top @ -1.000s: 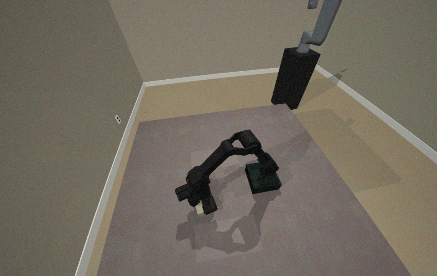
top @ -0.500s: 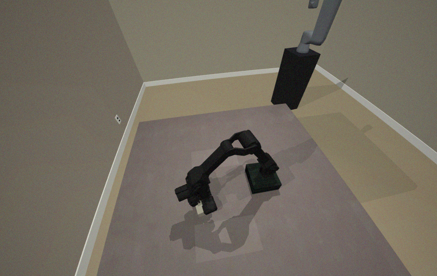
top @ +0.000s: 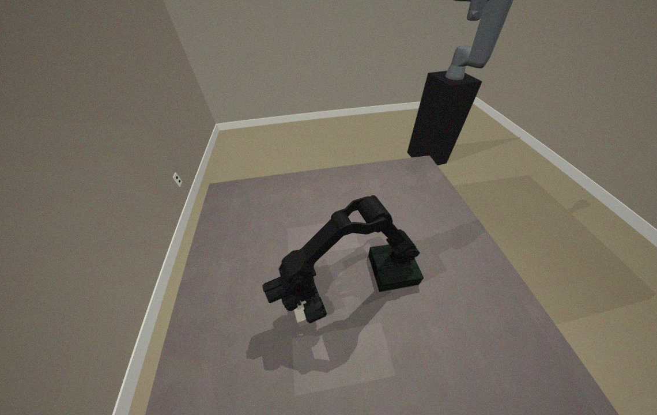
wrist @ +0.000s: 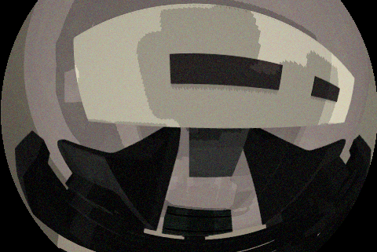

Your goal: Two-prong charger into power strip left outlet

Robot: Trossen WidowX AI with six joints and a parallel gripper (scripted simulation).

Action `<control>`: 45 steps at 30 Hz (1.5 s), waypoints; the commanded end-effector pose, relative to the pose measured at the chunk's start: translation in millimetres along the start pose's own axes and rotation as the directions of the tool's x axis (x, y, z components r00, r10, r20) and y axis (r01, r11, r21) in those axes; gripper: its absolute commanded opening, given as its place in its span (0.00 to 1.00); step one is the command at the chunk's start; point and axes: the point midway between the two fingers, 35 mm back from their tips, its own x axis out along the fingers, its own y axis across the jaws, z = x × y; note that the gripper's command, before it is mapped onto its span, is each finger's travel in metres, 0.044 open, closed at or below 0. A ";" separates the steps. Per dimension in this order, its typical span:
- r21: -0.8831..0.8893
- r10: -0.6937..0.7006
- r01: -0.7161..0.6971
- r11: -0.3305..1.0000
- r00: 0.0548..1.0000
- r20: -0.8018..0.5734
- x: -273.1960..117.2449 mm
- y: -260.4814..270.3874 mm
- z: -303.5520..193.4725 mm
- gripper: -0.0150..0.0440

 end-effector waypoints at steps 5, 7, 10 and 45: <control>0.000 0.000 0.000 1.000 1.000 0.003 0.0 0.0 0.6 0.97; 0.000 0.000 0.000 1.000 1.000 0.003 0.0 0.0 0.4 1.00; 0.000 0.000 0.000 1.000 1.000 0.005 0.1 0.0 -0.2 1.00; -0.003 0.003 -0.003 1.000 1.000 0.025 1.2 0.0 -8.8 1.00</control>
